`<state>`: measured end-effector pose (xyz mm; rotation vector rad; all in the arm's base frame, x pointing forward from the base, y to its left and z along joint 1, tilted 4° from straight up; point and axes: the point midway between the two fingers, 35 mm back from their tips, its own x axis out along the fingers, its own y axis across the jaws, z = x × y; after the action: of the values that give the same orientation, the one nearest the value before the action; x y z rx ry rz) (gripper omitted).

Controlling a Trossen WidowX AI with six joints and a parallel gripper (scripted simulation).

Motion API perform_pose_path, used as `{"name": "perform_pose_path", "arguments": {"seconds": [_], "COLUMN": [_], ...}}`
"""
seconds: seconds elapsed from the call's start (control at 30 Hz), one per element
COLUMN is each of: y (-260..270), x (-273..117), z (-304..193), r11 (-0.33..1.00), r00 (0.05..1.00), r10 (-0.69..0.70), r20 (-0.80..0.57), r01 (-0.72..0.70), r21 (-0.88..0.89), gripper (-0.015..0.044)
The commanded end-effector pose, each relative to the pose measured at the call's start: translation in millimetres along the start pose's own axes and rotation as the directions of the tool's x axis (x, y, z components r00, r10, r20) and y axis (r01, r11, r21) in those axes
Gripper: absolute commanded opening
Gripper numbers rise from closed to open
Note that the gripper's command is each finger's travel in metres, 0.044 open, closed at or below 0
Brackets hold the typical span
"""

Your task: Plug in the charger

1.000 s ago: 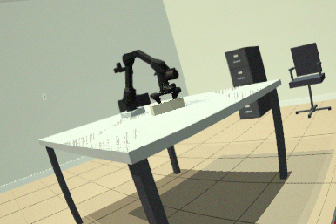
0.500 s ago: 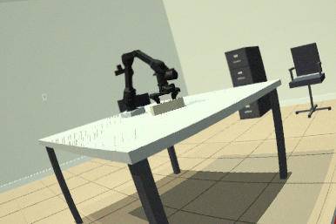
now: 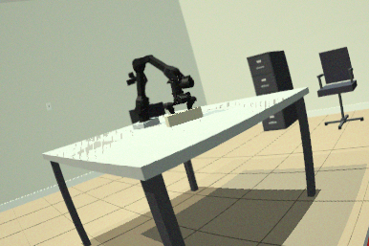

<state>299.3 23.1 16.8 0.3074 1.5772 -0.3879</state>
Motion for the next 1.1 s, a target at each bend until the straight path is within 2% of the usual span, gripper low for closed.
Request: {"name": "perform_pose_path", "arguments": {"seconds": [0.0,0.63,0.77,0.9,1.07], "y": [0,-1,0,0,-1], "x": [-1,2,-28,-69,-76], "z": [-5,-23,-15,-11,-11], "r11": [1.000,1.000,0.998,0.993,0.991], "r00": [1.000,1.000,0.965,0.850,0.824], "r10": [0.004,-0.006,-0.049,-0.063,-0.063], "r20": [0.007,0.012,0.259,0.523,0.563], "r01": [-0.004,0.006,0.039,0.001,-0.014], "r21": [0.003,0.001,0.041,0.117,0.131], "gripper": [0.0440,0.0440,0.0440,0.0440,0.0440]}}
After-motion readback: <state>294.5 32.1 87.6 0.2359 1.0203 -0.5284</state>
